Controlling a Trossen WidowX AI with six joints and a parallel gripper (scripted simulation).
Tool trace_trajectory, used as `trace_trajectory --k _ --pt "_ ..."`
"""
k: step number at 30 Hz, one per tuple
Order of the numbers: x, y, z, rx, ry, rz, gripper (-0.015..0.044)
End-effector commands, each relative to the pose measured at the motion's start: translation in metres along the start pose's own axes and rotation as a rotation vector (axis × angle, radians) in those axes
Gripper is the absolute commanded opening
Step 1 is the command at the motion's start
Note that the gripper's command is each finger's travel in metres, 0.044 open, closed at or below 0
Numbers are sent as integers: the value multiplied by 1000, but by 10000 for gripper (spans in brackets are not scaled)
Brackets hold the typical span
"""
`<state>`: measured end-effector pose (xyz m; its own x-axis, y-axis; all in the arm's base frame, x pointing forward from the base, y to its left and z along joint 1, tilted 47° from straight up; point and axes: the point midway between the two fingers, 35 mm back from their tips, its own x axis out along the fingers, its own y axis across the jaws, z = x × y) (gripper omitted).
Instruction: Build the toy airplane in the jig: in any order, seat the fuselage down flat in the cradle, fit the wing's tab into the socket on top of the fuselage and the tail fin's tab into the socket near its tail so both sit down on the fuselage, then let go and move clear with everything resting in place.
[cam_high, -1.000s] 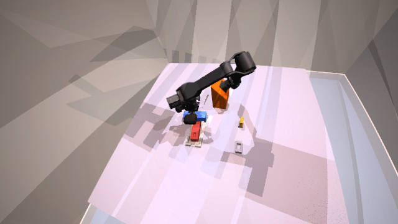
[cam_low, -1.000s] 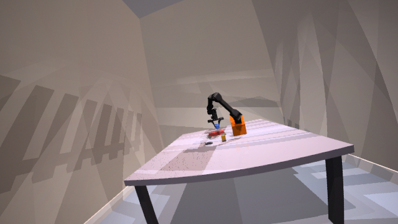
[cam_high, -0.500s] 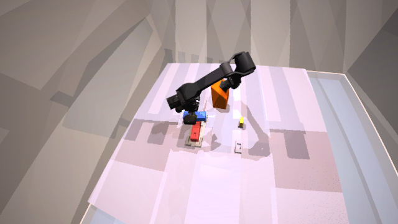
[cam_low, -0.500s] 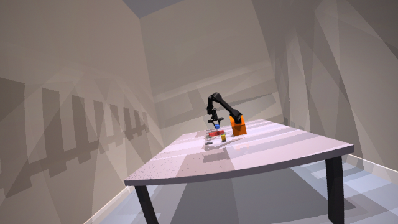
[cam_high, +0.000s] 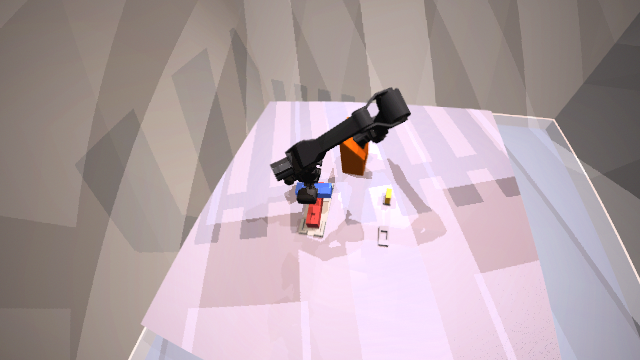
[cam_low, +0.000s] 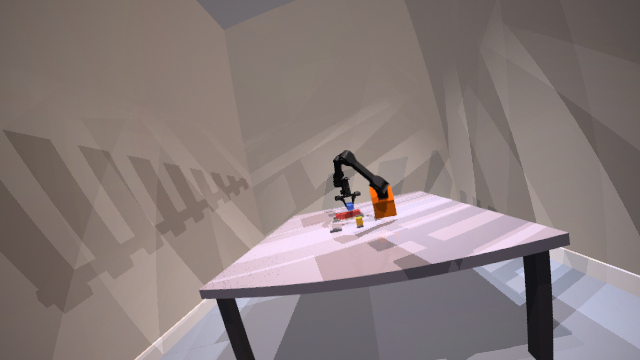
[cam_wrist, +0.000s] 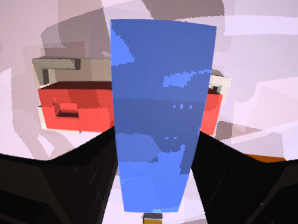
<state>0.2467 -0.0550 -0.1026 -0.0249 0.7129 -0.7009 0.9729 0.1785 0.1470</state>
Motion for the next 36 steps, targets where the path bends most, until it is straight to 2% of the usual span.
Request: trace_trajectory --k 1,10,15,20,36 --pt "8 -1 -1 7 6 3 195" --pt "15 -1 -1 7 7 3 195" --pt "13 -1 -1 1 3 -2 161" --pt "13 -1 -1 1 3 -2 30" --pt "13 -1 -1 1 3 -2 440"
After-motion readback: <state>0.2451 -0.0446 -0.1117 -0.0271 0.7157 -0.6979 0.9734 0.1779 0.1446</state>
